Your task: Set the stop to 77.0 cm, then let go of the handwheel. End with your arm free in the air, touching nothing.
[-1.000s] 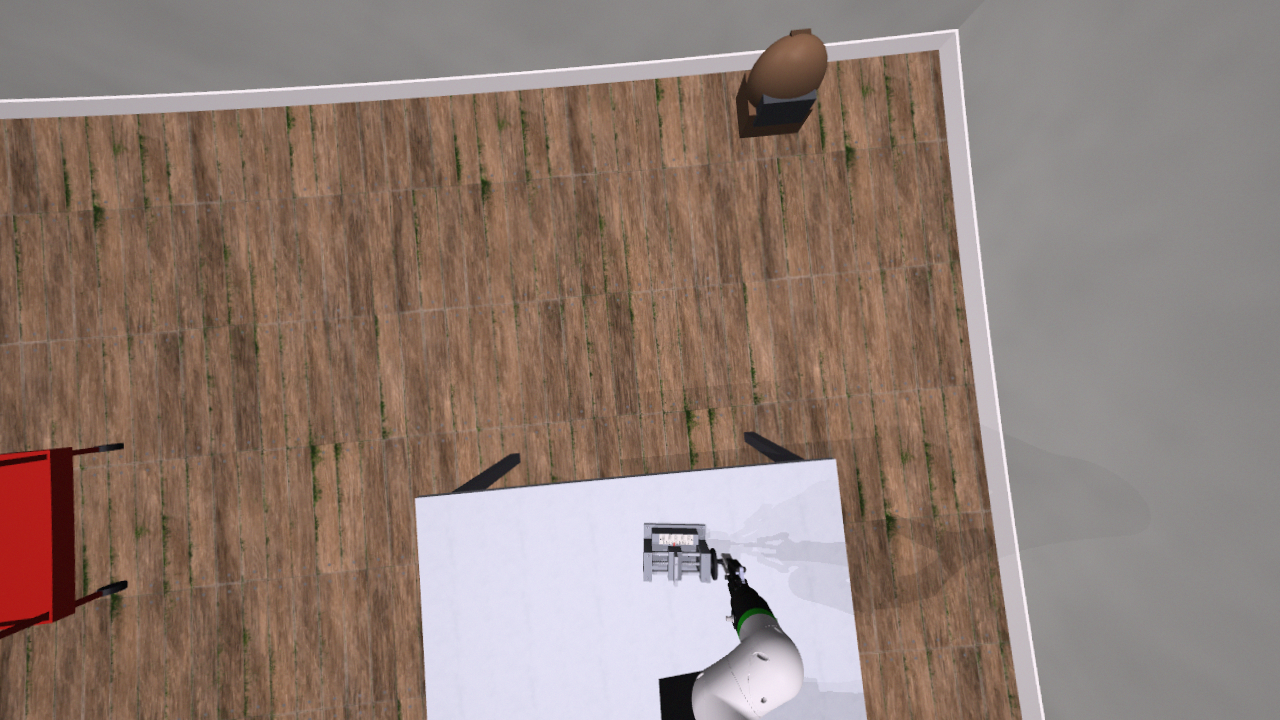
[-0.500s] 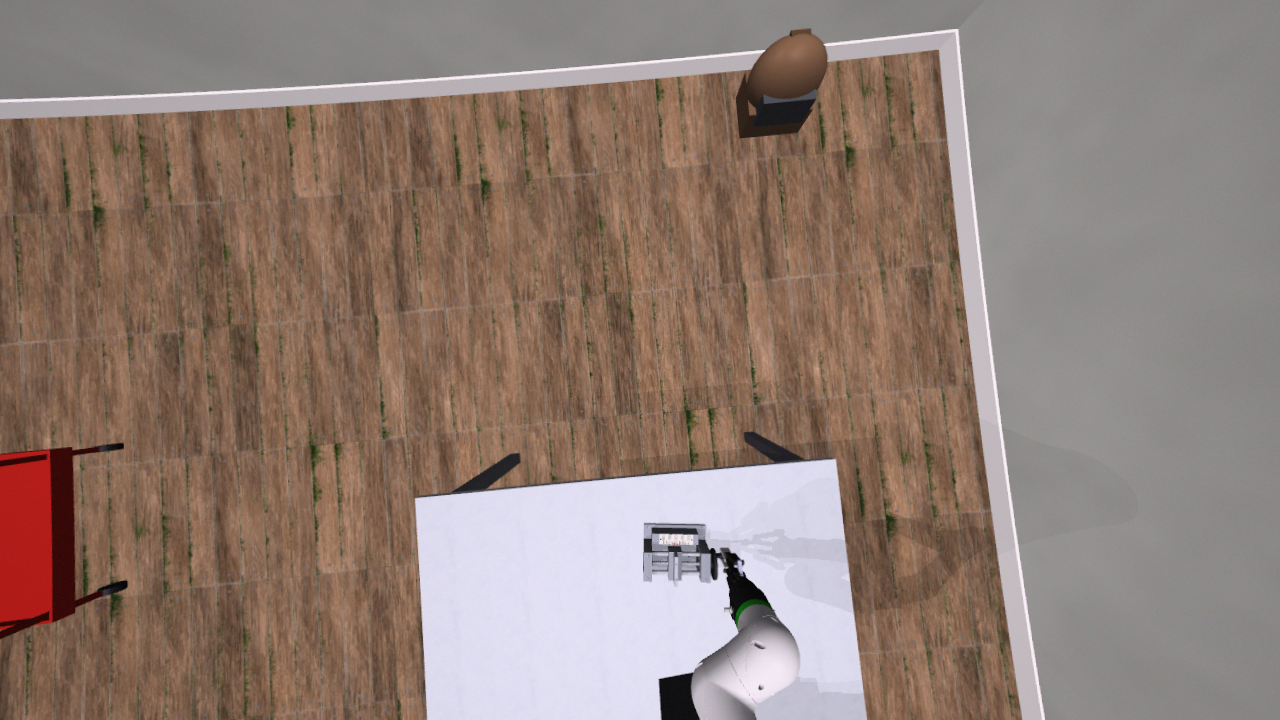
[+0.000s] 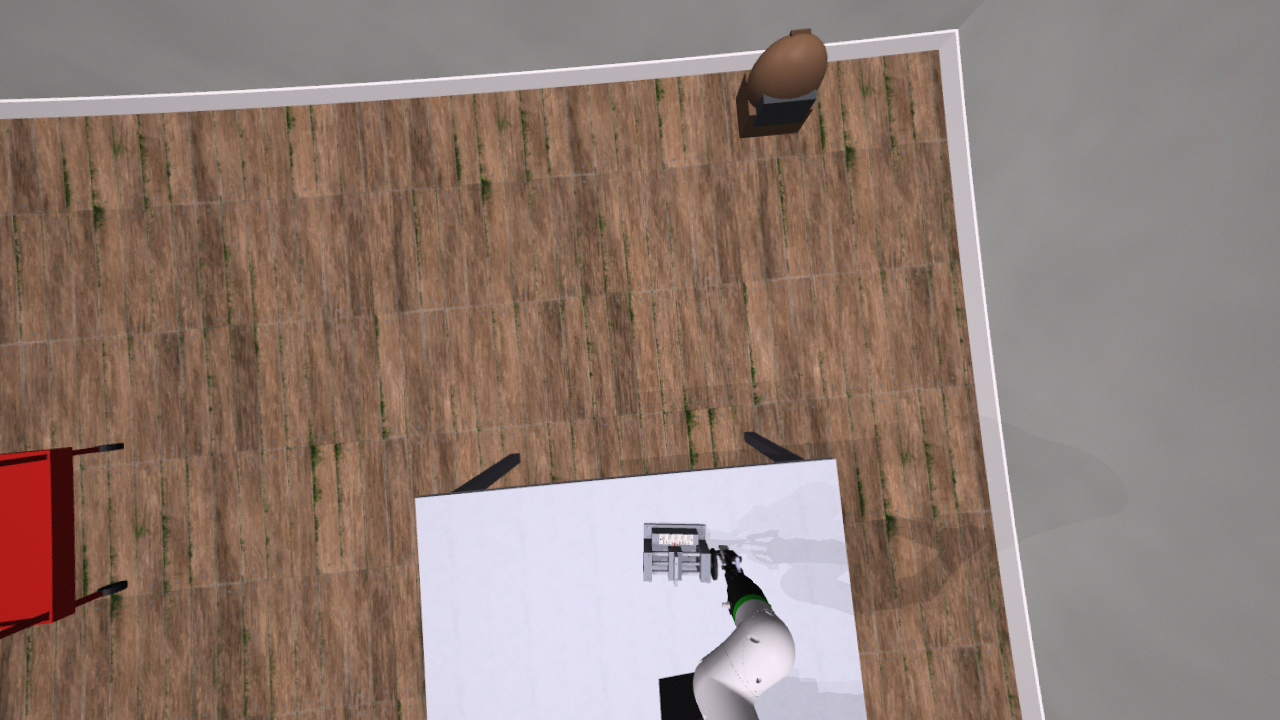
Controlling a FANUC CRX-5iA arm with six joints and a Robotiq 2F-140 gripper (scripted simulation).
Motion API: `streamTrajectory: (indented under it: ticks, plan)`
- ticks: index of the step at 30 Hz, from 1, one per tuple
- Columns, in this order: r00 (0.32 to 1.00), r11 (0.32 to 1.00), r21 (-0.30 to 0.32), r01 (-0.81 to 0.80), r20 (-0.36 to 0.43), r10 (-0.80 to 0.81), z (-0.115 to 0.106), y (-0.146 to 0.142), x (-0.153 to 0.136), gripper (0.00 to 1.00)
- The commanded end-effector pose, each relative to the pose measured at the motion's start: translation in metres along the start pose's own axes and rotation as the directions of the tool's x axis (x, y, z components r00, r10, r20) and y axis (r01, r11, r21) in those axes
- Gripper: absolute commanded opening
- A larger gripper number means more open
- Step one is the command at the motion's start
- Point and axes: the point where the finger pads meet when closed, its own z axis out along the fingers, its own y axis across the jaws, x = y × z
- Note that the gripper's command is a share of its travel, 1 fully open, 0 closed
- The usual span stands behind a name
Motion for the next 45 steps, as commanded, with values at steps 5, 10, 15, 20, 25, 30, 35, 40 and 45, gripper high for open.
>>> streamTrajectory:
  ticks: [5,10,15,20,25,30,35,40,45]
  plan:
    - [1.0,1.0,0.001,0.0,-0.001,0.0,0.004,0.003,0.0,0.04]
    - [1.0,1.0,0.001,0.0,-0.001,0.0,0.008,0.006,0.0,0.04]
    - [1.0,1.0,0.001,0.0,-0.001,0.0,0.011,0.01,0.0,0.04]
    - [1.0,1.0,0.001,0.0,-0.001,0.0,0.012,0.012,0.0,0.04]
    - [1.0,1.0,0.001,0.0,-0.001,0.0,0.014,0.016,0.0,0.04]
    - [1.0,1.0,0.001,0.0,-0.001,0.0,0.015,0.02,0.0,0.04]
    - [1.0,1.0,0.001,0.0,-0.001,0.0,0.015,0.022,0.0,0.04]
    - [1.0,1.0,0.001,0.0,-0.001,0.0,0.015,0.027,0.0,0.04]
    - [1.0,1.0,0.001,0.0,-0.001,0.0,0.015,0.032,0.0,0.04]
